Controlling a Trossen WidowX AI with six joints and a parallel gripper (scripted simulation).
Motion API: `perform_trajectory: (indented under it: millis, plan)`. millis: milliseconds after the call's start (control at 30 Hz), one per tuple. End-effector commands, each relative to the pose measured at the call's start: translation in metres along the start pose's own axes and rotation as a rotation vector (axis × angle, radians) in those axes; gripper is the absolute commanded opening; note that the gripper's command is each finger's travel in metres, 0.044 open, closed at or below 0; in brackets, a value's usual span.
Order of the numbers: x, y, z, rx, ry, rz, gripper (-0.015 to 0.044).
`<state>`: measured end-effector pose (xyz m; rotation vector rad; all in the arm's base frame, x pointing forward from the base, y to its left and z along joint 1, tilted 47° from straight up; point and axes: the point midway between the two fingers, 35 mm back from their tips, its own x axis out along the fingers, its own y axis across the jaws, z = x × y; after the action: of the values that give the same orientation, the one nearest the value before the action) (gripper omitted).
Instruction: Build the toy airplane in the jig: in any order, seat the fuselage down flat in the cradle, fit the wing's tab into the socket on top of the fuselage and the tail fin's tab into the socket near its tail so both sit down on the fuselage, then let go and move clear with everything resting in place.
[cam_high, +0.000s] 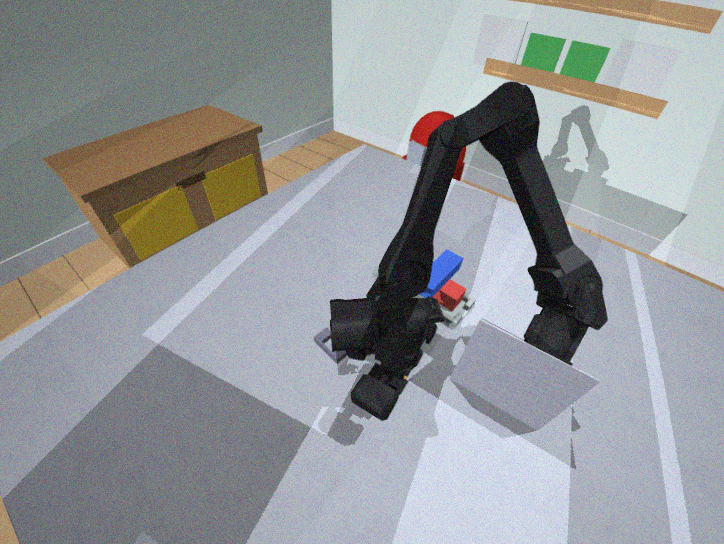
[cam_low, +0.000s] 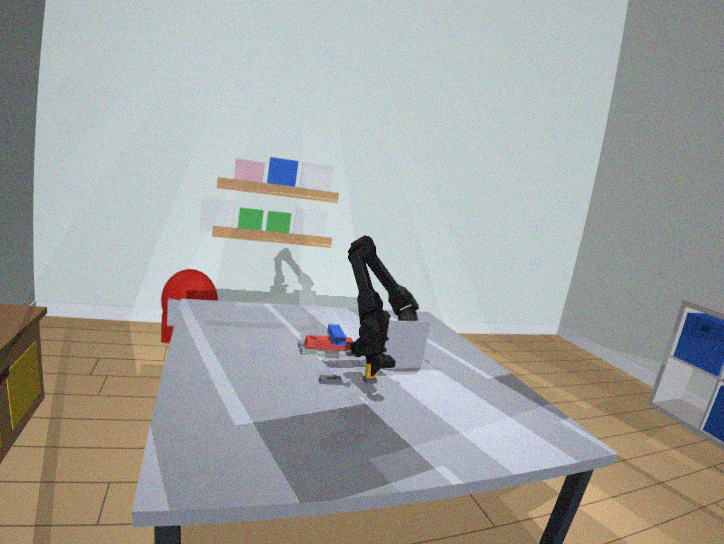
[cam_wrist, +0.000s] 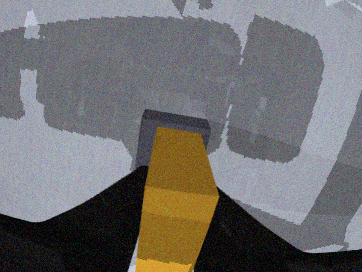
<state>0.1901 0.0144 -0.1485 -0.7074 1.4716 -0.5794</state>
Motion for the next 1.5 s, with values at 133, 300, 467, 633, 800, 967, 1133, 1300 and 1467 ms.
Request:
perform_trajectory:
  millis: [133,300,467,633,800,967,1133,1300,1467]
  plan:
    - [-0.02,0.004,0.005,0.009,-0.001,0.015,0.0]
    - [-0.034,0.005,0.007,0.008,-0.003,0.018,0.0]
    - [-0.049,0.006,0.008,0.006,-0.005,0.019,0.0]
    - [-0.064,0.007,0.008,0.005,-0.006,0.02,0.0]
    - [-0.08,0.006,0.008,0.004,-0.008,0.02,0.0]
    - [-0.096,0.005,0.007,0.003,-0.009,0.019,0.0]
    - [-0.111,0.004,0.004,0.003,-0.01,0.017,0.0]
    - [-0.126,0.002,0.002,0.003,-0.01,0.014,0.0]
    - [-0.13,0.001,0.001,0.003,-0.01,0.014,0.0]
